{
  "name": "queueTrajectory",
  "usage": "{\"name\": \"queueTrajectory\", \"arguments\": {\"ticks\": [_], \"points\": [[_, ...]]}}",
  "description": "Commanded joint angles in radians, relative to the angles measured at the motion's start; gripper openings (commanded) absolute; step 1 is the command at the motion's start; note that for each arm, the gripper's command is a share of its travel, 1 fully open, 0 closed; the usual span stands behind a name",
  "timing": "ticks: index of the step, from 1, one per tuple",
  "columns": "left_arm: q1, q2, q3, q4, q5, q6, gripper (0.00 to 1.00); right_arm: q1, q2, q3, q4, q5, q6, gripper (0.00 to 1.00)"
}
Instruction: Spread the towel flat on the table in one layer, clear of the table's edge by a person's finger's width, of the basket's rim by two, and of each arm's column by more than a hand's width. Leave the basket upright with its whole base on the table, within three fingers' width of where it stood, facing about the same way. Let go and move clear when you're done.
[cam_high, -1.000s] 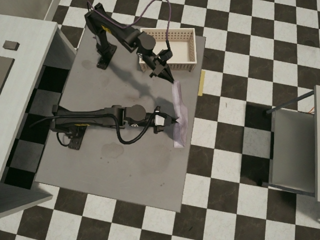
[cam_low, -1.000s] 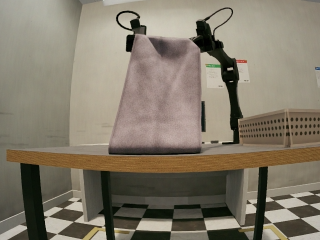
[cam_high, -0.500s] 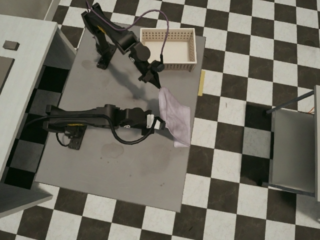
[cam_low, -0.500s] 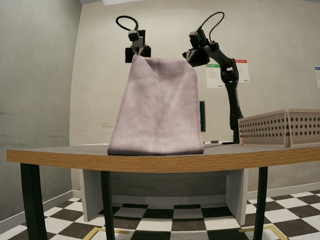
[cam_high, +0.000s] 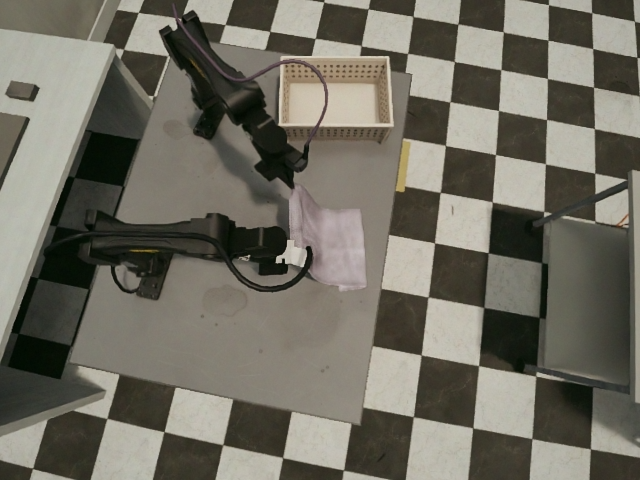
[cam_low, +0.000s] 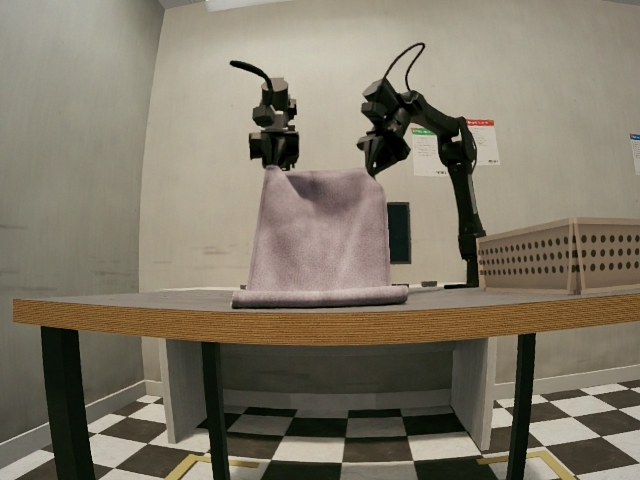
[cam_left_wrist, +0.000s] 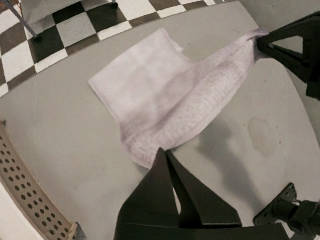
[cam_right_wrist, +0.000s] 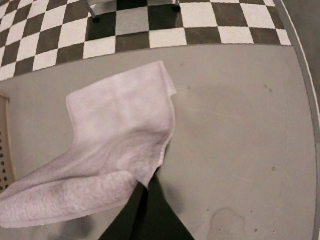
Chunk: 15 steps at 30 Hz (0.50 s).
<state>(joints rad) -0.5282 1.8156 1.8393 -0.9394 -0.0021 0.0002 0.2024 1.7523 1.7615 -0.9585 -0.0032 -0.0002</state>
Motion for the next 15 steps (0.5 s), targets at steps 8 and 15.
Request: {"name": "queueTrajectory", "arguments": {"ticks": [8,15], "points": [[-0.097,-0.132,-0.312,0.153,-0.001,-0.008,0.0,-0.024,-0.235,-0.409,0.177,0.007,-0.008,0.0],[-0.158,-0.188,-0.495,0.278,-0.005,-0.008,0.0,-0.033,-0.35,-0.634,0.283,0.011,-0.008,0.0]]}}
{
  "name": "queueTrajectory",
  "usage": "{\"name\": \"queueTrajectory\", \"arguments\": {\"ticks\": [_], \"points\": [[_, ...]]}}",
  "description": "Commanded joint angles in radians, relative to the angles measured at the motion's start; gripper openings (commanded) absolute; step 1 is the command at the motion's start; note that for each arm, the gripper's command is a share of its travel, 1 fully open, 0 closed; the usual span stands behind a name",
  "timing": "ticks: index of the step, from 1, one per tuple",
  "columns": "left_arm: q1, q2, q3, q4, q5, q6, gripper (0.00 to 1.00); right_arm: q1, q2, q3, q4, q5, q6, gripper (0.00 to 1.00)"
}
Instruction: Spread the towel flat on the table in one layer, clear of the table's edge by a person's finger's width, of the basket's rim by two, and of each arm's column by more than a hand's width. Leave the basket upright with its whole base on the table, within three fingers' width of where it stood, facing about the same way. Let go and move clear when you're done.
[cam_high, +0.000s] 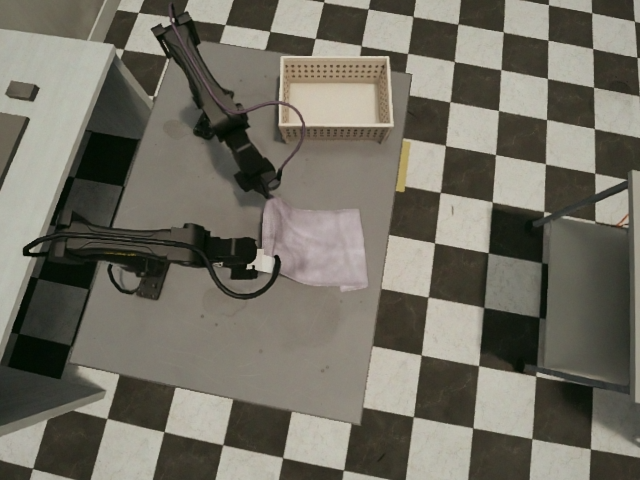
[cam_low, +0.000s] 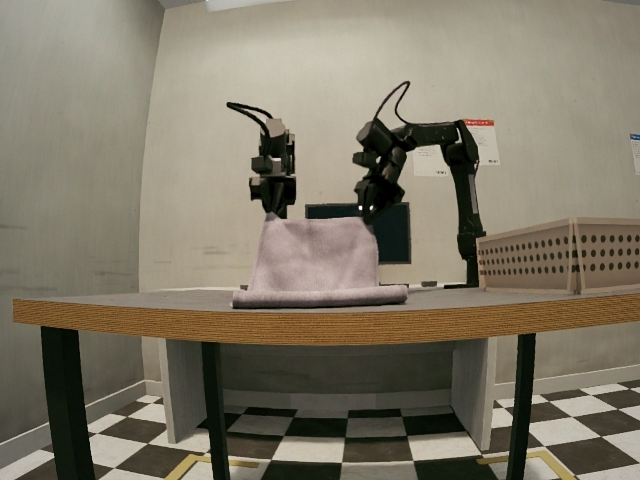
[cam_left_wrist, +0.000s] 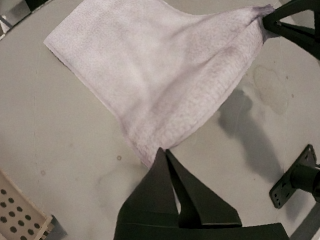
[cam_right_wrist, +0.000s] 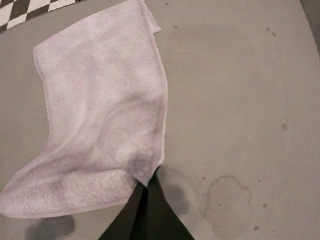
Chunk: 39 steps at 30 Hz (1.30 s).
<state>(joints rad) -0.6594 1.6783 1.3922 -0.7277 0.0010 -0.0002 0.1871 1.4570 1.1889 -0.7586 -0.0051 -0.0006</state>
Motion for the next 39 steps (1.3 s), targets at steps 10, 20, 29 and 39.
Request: {"name": "queueTrajectory", "arguments": {"ticks": [10,20,29,39], "points": [[-0.121,-0.095,-0.271,0.249,-0.007,-0.008,0.0,-0.033,-0.211,-0.357,0.229,0.011,-0.008,0.0],[-0.209,-0.096,-0.431,0.407,-0.003,-0.006,0.0,-0.049,-0.336,-0.591,0.335,0.013,-0.008,0.0],[-0.284,-0.038,-0.541,0.54,-0.003,-0.006,0.0,-0.067,-0.441,-0.773,0.411,0.013,-0.009,0.0],[-0.339,0.0,-0.606,0.644,-0.002,-0.006,0.0,-0.082,-0.52,-0.9,0.462,0.011,-0.01,0.0]]}}
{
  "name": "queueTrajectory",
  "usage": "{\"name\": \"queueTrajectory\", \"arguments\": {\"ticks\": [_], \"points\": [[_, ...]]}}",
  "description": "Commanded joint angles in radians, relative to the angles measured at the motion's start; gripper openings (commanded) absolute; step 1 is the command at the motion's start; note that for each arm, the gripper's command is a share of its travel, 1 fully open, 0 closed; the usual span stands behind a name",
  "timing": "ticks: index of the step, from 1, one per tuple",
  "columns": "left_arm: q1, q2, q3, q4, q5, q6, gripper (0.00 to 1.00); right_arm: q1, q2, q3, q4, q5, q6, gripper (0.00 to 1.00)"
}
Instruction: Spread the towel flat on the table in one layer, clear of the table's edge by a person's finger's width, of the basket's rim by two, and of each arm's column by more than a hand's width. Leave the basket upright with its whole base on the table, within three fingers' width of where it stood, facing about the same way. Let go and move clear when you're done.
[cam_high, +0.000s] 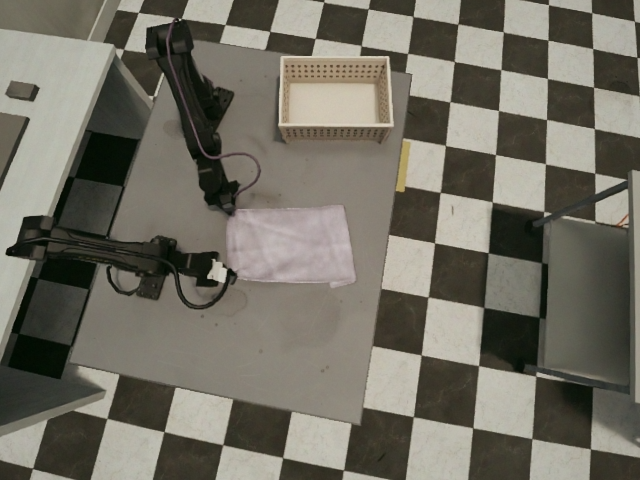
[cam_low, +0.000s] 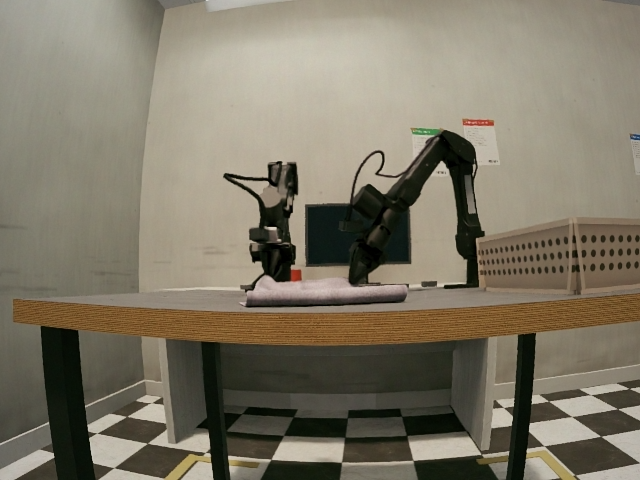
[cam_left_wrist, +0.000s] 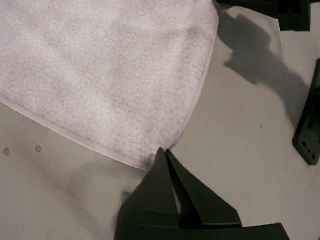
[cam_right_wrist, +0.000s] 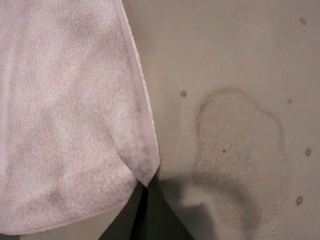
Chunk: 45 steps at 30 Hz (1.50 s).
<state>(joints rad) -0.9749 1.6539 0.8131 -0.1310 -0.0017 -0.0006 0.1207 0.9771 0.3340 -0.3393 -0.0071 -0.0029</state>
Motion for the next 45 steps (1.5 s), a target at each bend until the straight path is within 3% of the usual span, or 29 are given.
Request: {"name": "queueTrajectory", "arguments": {"ticks": [1,11,28,37,38,42,43,45], "points": [[-0.024,0.026,-0.026,0.05,0.0,-0.006,0.0,-0.017,-0.042,-0.046,0.043,0.012,-0.008,0.0],[-0.052,0.053,-0.042,0.103,0.0,-0.007,0.0,-0.026,-0.085,-0.107,0.062,0.01,-0.008,0.0],[-0.044,0.039,-0.032,0.096,0.0,-0.002,0.0,-0.018,-0.071,-0.091,0.052,0.003,-0.003,0.0],[0.008,-0.032,0.023,-0.002,-0.003,-0.007,0.0,0.023,-0.004,0.03,-0.01,0.006,-0.007,0.0],[0.037,-0.064,0.047,-0.053,-0.005,-0.008,0.0,0.038,0.028,0.096,-0.038,0.006,-0.005,0.0],[0.038,-0.064,0.052,-0.062,-0.004,-0.007,0.0,0.039,0.033,0.102,-0.044,0.005,-0.005,0.0],[0.074,-0.099,0.088,-0.127,-0.001,-0.008,0.0,0.056,0.075,0.187,-0.08,0.005,-0.004,0.0],[0.075,-0.098,0.094,-0.136,-0.004,-0.007,0.0,0.056,0.08,0.193,-0.086,0.002,-0.004,0.0]]}}
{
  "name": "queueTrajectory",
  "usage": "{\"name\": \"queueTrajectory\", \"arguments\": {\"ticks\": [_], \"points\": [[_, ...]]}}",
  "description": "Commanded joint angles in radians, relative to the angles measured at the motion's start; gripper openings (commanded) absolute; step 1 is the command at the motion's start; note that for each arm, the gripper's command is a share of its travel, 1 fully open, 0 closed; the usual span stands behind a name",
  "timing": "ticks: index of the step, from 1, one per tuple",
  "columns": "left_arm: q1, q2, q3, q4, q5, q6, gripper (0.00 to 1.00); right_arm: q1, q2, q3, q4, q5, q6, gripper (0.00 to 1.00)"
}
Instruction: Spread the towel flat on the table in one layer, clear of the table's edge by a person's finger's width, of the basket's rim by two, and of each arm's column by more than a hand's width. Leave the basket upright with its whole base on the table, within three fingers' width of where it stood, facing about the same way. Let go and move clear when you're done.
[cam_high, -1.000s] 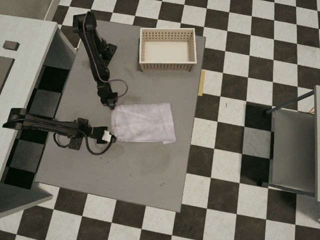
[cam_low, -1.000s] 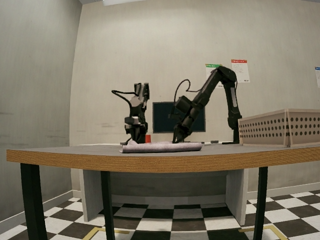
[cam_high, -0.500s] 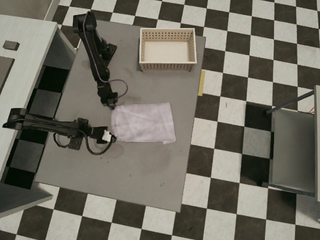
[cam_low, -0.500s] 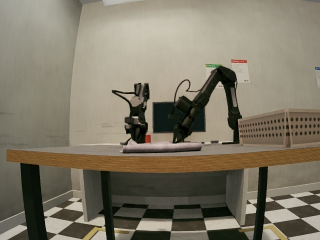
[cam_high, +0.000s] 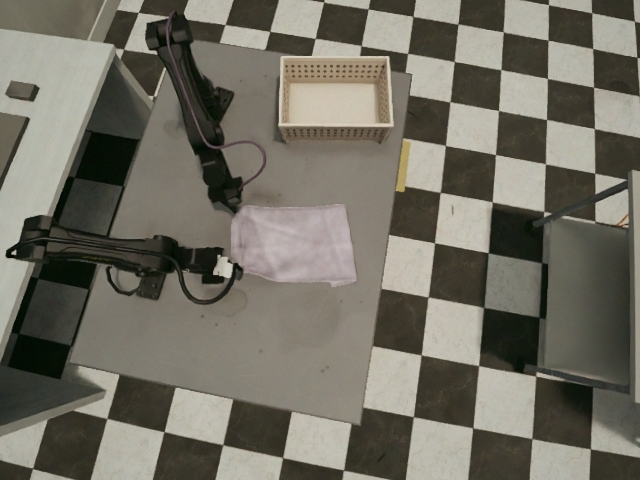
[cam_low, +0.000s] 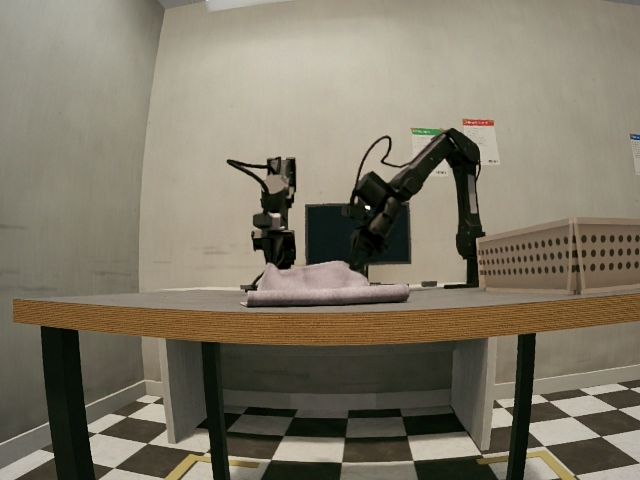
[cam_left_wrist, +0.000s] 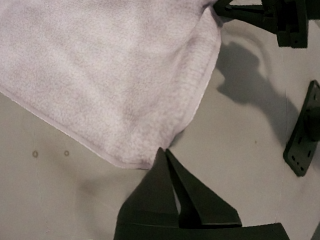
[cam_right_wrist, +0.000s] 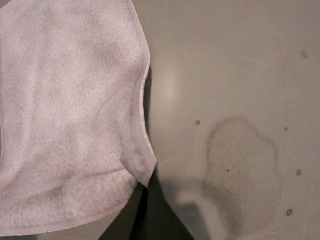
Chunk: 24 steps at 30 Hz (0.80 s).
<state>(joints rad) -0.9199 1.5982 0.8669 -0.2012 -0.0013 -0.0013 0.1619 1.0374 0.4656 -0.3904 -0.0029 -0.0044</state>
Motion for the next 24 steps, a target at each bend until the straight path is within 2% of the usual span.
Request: {"name": "queueTrajectory", "arguments": {"ticks": [1,3,4,6,7,9,10,14,15,17,18,20,21,23,24], "points": [[0.059,-0.074,0.082,-0.131,-0.007,-0.009,0.0,0.033,0.062,0.155,-0.076,-0.003,-0.001,0.0],[0.062,-0.072,0.094,-0.148,-0.006,-0.006,0.0,0.034,0.073,0.167,-0.085,-0.003,-0.001,0.0],[0.106,-0.1,0.146,-0.217,-0.008,-0.009,0.0,0.052,0.119,0.272,-0.13,-0.003,0.0,0.0],[0.11,-0.095,0.163,-0.238,-0.005,-0.006,0.0,0.052,0.136,0.29,-0.143,-0.003,0.001,0.0],[0.157,-0.116,0.228,-0.309,-0.006,-0.009,0.0,0.07,0.186,0.405,-0.19,-0.003,0.001,0.0],[0.161,-0.107,0.25,-0.333,-0.003,-0.005,0.0,0.07,0.207,0.429,-0.208,-0.003,0.002,0.0],[0.212,-0.096,0.328,-0.407,-0.004,-0.009,0.0,0.086,0.261,0.554,-0.256,-0.003,0.003,0.0],[0.216,-0.071,0.356,-0.435,-0.003,-0.005,0.0,0.087,0.285,0.584,-0.281,-0.002,0.003,0.0],[0.27,-0.064,0.461,-0.52,0.005,-0.008,0.0,0.102,0.357,0.735,-0.342,-0.001,0.004,0.0],[0.272,-0.05,0.484,-0.544,-0.003,-0.004,0.0,0.102,0.374,0.761,-0.367,-0.002,0.004,0.0],[0.324,-0.039,0.588,-0.615,-0.005,-0.008,0.0,0.116,0.436,0.902,-0.416,-0.002,0.004,0.0],[0.327,-0.017,0.625,-0.648,-0.007,-0.004,0.0,0.116,0.467,0.948,-0.456,-0.002,0.004,0.0],[0.379,0.004,0.741,-0.717,-0.005,-0.007,0.0,0.128,0.532,1.097,-0.503,-0.002,0.005,0.0],[0.382,0.034,0.79,-0.757,-0.003,-0.004,0.0,0.128,0.572,1.161,-0.555,-0.001,0.005,0.0],[0.432,0.057,0.902,-0.804,-0.002,-0.006,0.0,0.139,0.628,1.294,-0.57,-0.002,0.005,0.0]]}}
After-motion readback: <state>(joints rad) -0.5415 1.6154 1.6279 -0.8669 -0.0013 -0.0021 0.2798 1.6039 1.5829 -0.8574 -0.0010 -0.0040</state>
